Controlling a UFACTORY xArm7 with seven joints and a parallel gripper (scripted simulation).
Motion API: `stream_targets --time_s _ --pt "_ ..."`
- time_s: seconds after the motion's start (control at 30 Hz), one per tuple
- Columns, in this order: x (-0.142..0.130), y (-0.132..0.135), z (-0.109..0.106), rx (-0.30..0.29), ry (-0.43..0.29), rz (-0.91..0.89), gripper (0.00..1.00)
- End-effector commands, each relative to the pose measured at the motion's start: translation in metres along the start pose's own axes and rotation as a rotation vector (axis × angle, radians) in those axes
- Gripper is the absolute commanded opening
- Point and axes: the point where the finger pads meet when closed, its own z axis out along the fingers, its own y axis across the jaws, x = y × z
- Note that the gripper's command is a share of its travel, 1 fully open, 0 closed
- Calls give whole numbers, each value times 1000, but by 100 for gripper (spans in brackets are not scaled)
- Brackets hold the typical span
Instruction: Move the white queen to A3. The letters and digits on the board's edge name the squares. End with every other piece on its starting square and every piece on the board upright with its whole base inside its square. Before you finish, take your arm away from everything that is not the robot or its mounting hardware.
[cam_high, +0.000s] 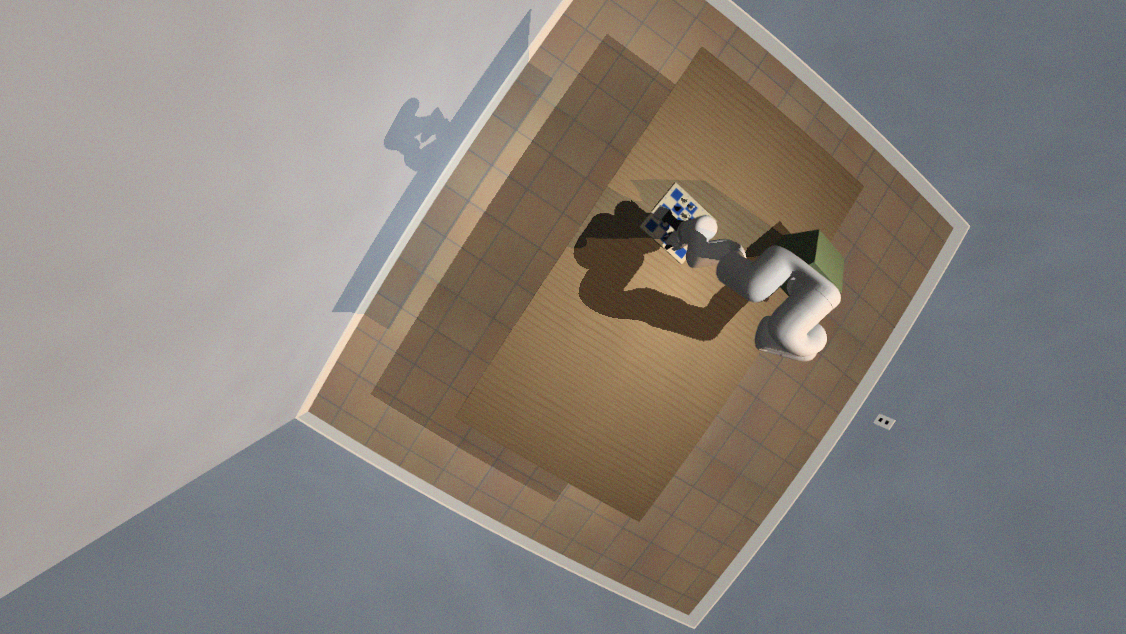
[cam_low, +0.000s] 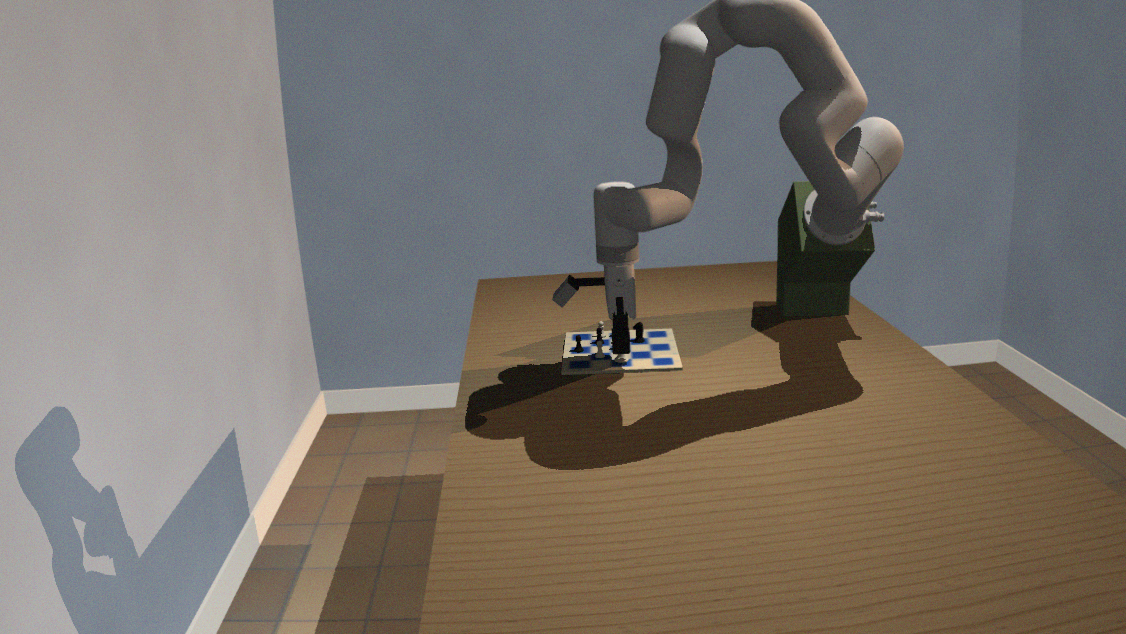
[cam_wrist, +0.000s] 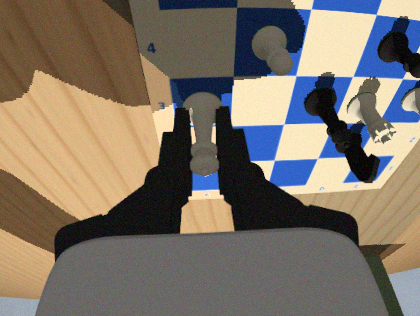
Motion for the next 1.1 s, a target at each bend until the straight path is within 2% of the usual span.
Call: stream_targets --time_s 0.0,1.07 --pt "1 1 0 -1 4 1 0" --pt "1 1 3 -1 4 1 0"
